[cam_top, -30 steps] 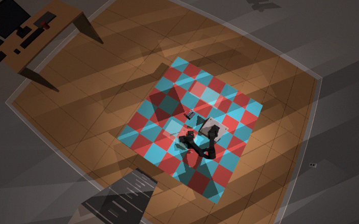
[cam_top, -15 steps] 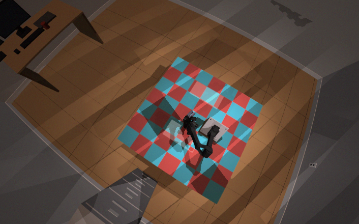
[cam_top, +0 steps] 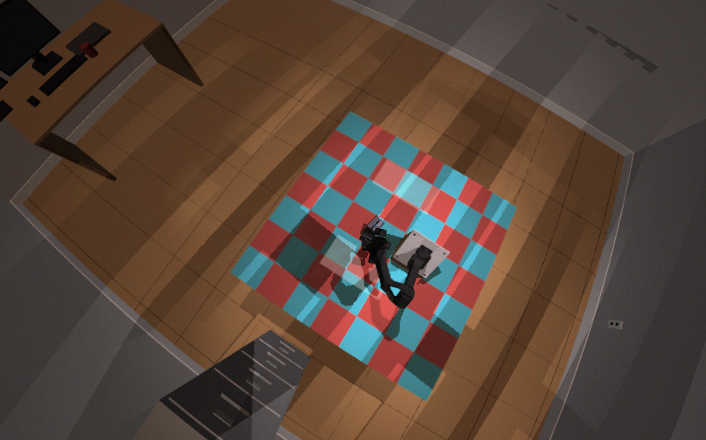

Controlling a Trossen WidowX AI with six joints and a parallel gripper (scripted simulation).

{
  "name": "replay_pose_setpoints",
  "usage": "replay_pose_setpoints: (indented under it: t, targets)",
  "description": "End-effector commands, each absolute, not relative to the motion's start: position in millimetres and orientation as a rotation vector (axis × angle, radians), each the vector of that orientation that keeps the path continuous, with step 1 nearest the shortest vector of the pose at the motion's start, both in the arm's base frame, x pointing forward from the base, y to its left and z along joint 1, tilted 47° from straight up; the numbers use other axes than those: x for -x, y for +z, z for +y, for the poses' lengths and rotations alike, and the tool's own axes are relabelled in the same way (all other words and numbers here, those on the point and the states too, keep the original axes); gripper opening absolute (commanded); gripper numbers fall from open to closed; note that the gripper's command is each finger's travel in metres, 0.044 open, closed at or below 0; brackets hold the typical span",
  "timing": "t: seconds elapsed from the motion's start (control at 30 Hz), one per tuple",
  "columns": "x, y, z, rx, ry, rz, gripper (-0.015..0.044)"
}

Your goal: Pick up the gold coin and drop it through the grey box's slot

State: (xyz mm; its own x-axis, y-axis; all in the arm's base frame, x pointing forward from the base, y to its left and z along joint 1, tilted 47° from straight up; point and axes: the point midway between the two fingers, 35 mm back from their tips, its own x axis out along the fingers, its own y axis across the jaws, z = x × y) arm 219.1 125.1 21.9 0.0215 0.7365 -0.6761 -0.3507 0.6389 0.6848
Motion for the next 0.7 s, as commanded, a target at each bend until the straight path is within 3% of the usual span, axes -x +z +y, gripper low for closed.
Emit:
replay_pose_setpoints:
  t: [0.0,0.67]
  targets:
    - [-218,15,132,-0.377,0.869,1.301,0.0161]
    - [-220,-6,153,-0.375,0.868,1.303,0.0161]
